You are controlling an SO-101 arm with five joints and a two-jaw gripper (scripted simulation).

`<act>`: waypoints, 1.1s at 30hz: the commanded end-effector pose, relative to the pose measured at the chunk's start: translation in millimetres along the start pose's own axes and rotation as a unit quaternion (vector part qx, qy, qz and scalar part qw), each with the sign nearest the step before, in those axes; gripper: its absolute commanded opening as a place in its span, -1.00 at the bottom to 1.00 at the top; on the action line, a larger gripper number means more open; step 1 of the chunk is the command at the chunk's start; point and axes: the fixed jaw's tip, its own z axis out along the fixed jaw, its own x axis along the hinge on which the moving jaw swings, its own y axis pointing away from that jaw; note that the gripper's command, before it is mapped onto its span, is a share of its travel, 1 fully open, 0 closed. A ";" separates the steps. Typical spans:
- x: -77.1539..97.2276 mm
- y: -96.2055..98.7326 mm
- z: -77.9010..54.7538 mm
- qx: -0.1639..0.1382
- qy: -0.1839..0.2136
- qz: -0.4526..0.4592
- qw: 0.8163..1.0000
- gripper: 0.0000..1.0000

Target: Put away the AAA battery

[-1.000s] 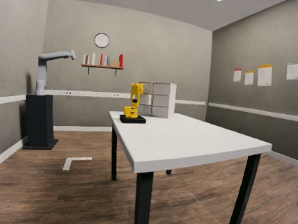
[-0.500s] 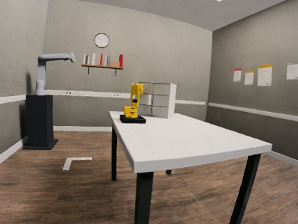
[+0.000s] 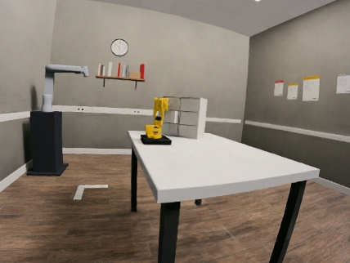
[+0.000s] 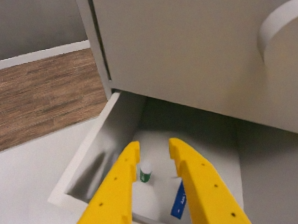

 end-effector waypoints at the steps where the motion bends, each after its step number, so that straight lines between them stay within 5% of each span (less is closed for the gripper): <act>1: -0.7 -0.5 -2.1 0.001 -0.005 0.004 1.000 -0.75; 23: -0.7 -0.5 -2.1 0.001 -0.005 0.004 1.000 -0.54; 33: -24.5 -0.7 -9.9 0.000 -0.004 0.002 1.000 -0.54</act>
